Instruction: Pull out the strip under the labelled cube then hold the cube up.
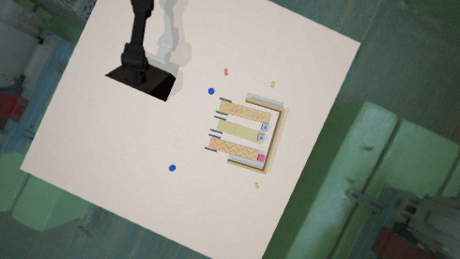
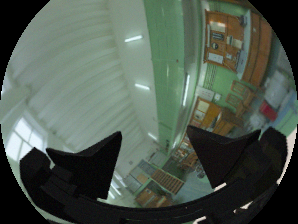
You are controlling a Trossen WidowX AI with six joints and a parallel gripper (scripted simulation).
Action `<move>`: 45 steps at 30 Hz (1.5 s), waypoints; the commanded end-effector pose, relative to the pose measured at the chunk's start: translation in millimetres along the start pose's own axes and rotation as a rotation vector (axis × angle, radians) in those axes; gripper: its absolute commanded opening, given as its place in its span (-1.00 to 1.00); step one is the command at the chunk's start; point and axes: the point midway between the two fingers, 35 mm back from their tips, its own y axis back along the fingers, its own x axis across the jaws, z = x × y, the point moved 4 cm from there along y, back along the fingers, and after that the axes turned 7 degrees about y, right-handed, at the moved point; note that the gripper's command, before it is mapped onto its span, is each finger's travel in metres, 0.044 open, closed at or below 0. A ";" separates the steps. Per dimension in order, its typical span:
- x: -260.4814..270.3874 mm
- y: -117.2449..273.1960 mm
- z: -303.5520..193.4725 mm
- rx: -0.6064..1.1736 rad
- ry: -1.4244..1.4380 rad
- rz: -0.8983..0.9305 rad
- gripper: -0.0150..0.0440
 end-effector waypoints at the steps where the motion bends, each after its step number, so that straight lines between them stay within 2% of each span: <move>1: 39.1 -6.2 -27.2 0.055 0.024 0.153 0.86; 6: 96.5 -3.6 -78.2 0.159 0.069 0.394 0.86; 12: 151.2 20.0 -150.2 0.314 0.132 0.681 0.86; 18: 185.0 66.5 -219.2 0.491 0.173 0.962 0.86; 24: 196.8 123.2 -276.3 0.672 0.200 1.217 0.86; 33: 169.8 221.9 -362.0 1.024 0.248 1.633 0.86; 40: 108.5 290.5 -403.3 1.357 0.276 1.924 0.86; 45: 53.5 324.8 -414.7 1.616 0.289 2.090 0.86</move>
